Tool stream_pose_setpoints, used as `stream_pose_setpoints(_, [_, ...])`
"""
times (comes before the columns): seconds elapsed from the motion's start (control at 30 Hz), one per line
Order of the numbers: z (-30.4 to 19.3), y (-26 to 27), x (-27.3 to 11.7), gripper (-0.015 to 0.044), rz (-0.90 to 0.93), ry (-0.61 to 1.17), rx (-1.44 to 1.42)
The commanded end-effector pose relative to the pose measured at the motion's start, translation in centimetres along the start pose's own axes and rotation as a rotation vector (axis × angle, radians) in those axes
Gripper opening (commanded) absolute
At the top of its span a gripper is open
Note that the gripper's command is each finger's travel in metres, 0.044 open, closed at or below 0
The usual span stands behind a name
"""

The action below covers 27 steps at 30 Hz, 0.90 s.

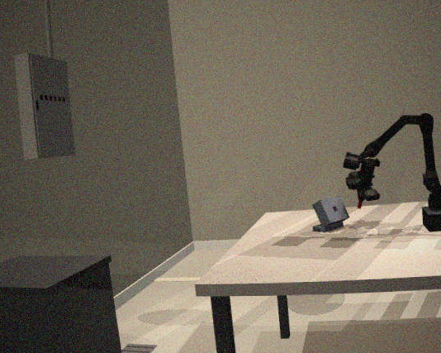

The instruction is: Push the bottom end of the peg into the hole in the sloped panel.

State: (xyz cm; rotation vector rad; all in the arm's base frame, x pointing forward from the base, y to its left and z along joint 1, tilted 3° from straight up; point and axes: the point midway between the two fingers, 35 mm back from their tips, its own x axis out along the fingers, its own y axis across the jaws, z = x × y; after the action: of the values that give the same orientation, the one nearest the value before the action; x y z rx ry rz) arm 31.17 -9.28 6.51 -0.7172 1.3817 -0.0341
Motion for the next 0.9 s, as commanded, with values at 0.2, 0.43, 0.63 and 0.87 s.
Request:
stream_pose_setpoints(0.2, [0.6, 0.7, -0.3, 0.0, -0.05, -0.016, -0.047])
stream_pose_setpoints(0.43, [1.2, 1.1, -0.6, 0.0, -0.086, -0.032, -0.072])
stream_pose_setpoints(0.63, [1.7, 1.5, -0.9, 0.0, -0.116, -0.047, -0.092])
stream_pose_setpoints(0.87, [2.2, 1.9, -1.3, 0.0, -0.151, -0.064, -0.114])
